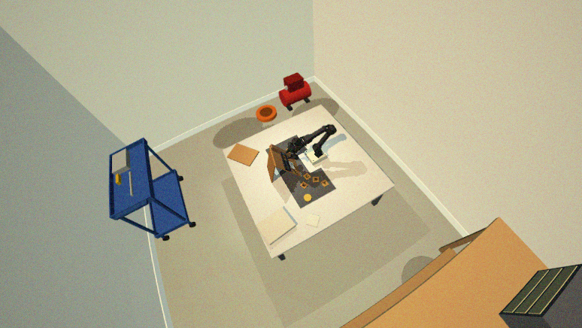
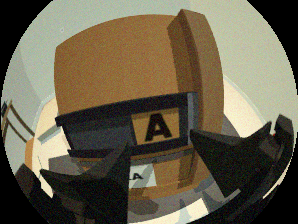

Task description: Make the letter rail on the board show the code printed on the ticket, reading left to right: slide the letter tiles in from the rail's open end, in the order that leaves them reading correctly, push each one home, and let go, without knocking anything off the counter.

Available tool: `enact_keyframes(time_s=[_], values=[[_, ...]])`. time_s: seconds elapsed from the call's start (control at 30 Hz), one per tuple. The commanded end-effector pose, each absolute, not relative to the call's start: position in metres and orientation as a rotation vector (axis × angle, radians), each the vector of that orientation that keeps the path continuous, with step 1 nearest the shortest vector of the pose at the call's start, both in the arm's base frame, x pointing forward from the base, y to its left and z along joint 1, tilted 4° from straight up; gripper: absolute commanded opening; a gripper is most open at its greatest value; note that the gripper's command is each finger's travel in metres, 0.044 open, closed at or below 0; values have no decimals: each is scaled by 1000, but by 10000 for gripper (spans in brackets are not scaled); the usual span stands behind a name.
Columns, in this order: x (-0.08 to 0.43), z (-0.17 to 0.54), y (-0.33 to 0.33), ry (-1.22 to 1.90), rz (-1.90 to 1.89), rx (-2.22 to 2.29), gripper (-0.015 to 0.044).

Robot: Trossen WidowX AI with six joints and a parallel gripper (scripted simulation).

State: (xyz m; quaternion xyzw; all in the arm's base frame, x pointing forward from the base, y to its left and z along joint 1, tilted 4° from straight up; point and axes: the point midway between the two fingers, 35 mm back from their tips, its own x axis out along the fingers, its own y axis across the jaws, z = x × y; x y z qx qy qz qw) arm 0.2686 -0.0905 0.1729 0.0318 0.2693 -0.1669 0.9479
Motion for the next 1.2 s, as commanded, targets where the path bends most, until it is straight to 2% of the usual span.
enact_keyframes(time_s=[0.0, 0.9, 1.17], values=[[266, 175, -90, 544, -344, 67, 295], [258, 181, -88, 544, -344, 67, 295], [258, 178, -88, 550, -343, 66, 85]])
